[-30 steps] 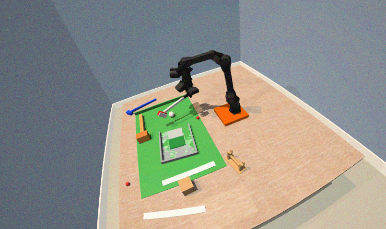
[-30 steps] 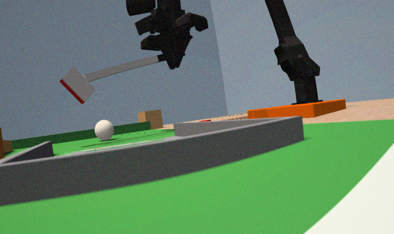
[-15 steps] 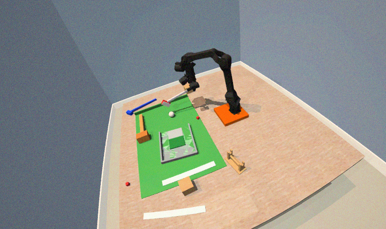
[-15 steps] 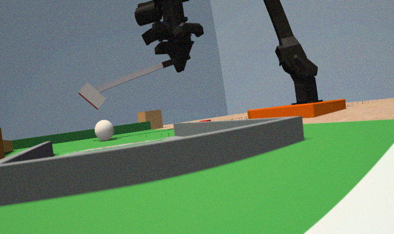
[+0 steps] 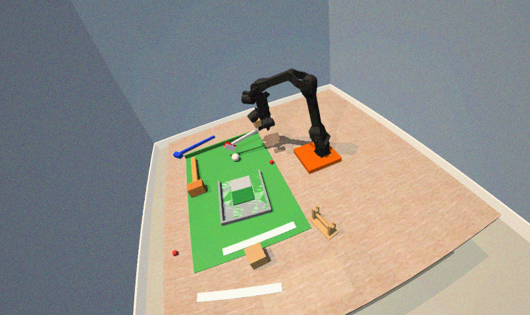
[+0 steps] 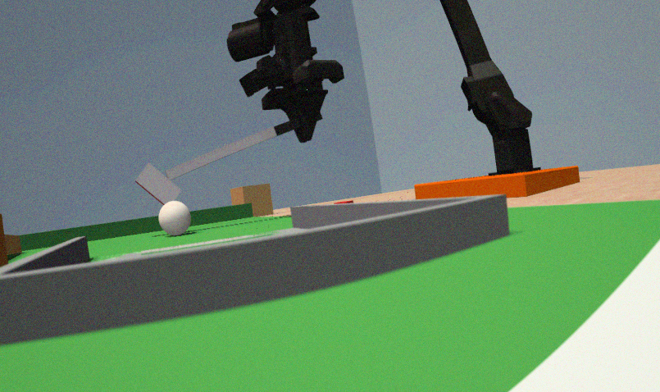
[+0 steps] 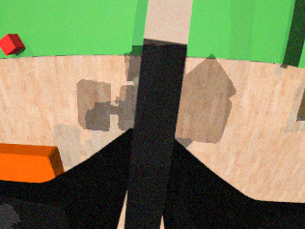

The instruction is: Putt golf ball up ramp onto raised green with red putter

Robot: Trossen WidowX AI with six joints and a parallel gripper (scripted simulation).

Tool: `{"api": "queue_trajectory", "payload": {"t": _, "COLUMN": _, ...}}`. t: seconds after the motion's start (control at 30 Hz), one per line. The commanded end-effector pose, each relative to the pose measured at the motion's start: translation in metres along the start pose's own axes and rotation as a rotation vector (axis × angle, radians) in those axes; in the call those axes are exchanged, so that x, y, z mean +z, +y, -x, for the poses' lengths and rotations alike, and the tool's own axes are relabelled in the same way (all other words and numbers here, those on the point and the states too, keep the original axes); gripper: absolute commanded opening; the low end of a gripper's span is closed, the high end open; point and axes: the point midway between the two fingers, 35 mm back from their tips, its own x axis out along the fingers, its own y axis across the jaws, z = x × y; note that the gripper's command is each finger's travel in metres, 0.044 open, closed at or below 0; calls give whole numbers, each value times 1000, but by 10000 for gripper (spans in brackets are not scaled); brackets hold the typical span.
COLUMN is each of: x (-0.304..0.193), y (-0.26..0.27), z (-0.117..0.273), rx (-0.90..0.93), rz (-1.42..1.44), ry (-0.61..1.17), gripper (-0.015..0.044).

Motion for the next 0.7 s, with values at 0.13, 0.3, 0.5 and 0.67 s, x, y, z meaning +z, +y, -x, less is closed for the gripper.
{"api": "queue_trajectory", "payload": {"t": 0.13, "x": 1, "y": -1, "z": -11, "rx": -5, "rz": -3, "ry": -6, "gripper": 0}}
{"api": "queue_trajectory", "payload": {"t": 0.3, "x": 1, "y": -1, "z": -19, "rx": -5, "rz": -3, "ry": -6, "gripper": 0}}
{"api": "queue_trajectory", "payload": {"t": 0.5, "x": 1, "y": -1, "z": -28, "rx": -5, "rz": -3, "ry": -6, "gripper": 0}}
{"api": "queue_trajectory", "payload": {"t": 0.67, "x": 1, "y": -1, "z": -35, "rx": -5, "rz": -3, "ry": -6, "gripper": 0}}
